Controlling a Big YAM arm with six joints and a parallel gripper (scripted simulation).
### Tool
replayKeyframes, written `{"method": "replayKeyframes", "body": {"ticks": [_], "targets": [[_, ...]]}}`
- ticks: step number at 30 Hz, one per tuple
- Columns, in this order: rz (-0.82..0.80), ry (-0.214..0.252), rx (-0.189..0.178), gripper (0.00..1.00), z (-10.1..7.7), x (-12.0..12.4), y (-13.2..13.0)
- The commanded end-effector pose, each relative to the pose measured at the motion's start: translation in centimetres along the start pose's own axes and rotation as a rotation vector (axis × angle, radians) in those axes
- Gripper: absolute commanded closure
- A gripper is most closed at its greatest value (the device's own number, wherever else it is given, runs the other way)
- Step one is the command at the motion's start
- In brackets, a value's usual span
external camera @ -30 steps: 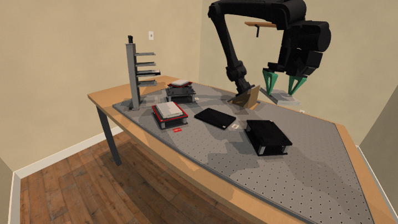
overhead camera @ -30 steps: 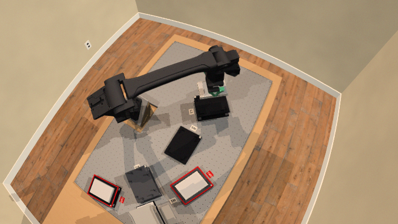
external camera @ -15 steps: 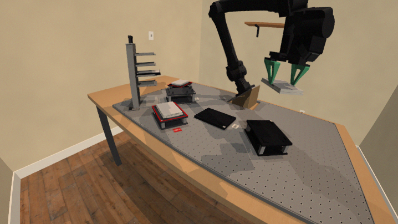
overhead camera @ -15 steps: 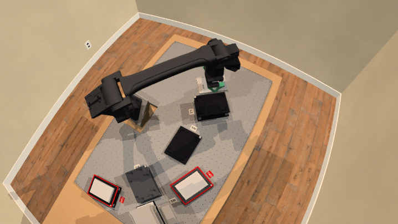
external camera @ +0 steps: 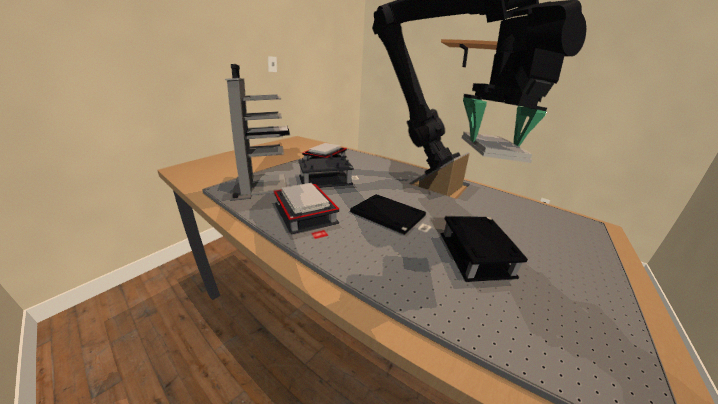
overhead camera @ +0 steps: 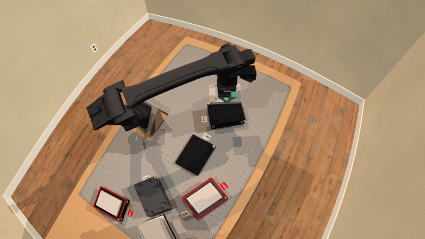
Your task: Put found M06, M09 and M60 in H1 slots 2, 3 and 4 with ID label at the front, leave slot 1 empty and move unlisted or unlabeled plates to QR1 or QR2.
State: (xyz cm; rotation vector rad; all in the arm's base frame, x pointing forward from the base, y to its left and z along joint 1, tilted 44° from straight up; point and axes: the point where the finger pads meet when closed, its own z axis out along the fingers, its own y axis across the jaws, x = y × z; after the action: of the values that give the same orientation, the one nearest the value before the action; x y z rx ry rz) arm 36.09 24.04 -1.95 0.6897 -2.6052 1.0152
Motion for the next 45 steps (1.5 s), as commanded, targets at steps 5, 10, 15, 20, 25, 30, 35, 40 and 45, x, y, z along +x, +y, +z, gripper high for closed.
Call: {"method": "replayKeyframes", "body": {"ticks": [5,10,15,20,25,30,35,40,45], "targets": [[0.172,-0.012,-0.018,0.14,-0.8,0.2,-3.7],[0.229,-0.016,-0.019,0.14,-1.0,0.3,-5.4],[0.214,-0.013,-0.017,0.14,-0.9,0.6,-6.4],[0.208,-0.017,-0.018,0.14,-1.0,0.8,-8.1],[0.207,-0.015,-0.017,0.14,-0.9,1.1,-9.8],[0.204,-0.01,-0.014,0.14,-0.7,1.5,-10.7],[0.256,-0.005,-0.012,0.14,-0.5,2.1,-12.2],[0.341,-0.006,-0.013,0.14,-0.5,2.9,-13.7],[0.423,-0.003,-0.011,0.14,-0.4,3.8,-15.1]]}}
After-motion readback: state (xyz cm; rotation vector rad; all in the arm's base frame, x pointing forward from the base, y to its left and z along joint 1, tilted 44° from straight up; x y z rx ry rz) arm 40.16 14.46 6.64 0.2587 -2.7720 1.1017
